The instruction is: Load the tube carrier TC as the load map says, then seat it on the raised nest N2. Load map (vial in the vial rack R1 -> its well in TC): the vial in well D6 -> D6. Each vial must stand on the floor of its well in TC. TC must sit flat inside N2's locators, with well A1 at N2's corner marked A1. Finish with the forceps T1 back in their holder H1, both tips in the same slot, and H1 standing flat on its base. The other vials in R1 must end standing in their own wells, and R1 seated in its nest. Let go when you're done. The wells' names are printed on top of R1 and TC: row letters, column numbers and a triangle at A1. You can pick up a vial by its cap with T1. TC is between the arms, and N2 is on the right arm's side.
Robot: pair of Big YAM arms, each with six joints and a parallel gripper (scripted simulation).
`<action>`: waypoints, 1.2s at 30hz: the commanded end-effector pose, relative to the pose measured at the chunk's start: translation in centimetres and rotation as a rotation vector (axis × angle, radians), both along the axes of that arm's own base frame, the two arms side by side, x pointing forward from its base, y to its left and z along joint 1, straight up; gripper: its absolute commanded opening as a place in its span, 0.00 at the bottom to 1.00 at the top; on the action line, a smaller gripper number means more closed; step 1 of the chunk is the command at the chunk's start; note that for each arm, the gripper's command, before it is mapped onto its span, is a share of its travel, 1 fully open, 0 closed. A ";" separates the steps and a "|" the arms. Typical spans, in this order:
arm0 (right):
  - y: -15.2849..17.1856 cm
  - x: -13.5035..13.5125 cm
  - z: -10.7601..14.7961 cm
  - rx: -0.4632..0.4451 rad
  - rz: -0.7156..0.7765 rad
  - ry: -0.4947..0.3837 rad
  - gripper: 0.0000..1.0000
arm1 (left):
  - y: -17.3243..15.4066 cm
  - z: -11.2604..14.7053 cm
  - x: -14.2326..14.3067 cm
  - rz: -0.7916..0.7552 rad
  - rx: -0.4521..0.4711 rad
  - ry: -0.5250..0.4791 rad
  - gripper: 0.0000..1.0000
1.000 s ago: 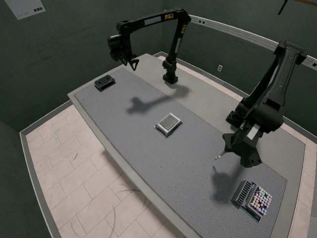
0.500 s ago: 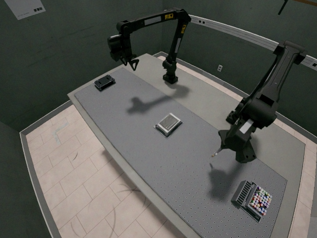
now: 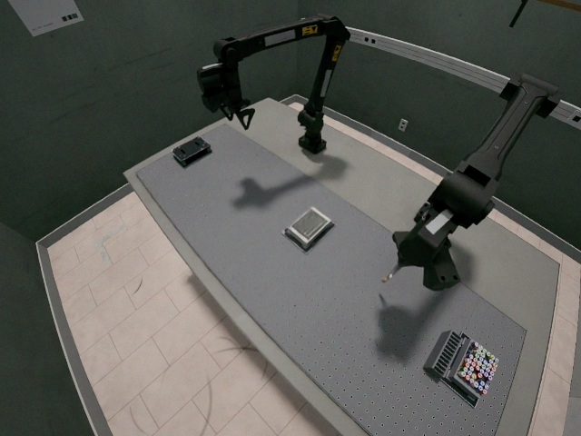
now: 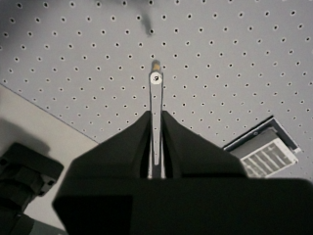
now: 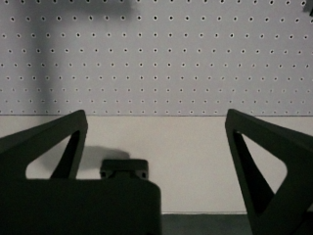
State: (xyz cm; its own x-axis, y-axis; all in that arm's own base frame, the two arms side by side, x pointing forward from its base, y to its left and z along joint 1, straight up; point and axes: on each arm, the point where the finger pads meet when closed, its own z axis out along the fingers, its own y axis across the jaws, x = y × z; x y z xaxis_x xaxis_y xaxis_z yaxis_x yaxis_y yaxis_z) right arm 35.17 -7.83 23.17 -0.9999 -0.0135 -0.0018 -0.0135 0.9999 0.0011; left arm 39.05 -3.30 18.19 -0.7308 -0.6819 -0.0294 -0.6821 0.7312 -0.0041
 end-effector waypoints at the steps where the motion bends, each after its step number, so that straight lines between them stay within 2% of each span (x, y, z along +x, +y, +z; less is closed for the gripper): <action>1: -0.2 0.7 1.2 -0.009 -0.009 -0.033 1.00 | -0.9 0.8 -0.5 0.013 0.001 -0.011 0.09; 36: -0.2 0.7 1.2 -0.009 -0.009 -0.033 1.00 | -6.5 1.8 0.7 0.013 -0.006 -0.035 0.09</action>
State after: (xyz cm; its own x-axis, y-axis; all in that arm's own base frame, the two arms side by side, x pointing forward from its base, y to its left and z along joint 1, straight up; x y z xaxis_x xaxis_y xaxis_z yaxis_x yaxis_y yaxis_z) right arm 35.17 -7.83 23.17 -0.9999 -0.0135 -0.0018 -0.0135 0.9999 0.0011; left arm 38.15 -8.64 18.20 -0.7319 -0.6808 -0.0288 -0.6810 0.7323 -0.0048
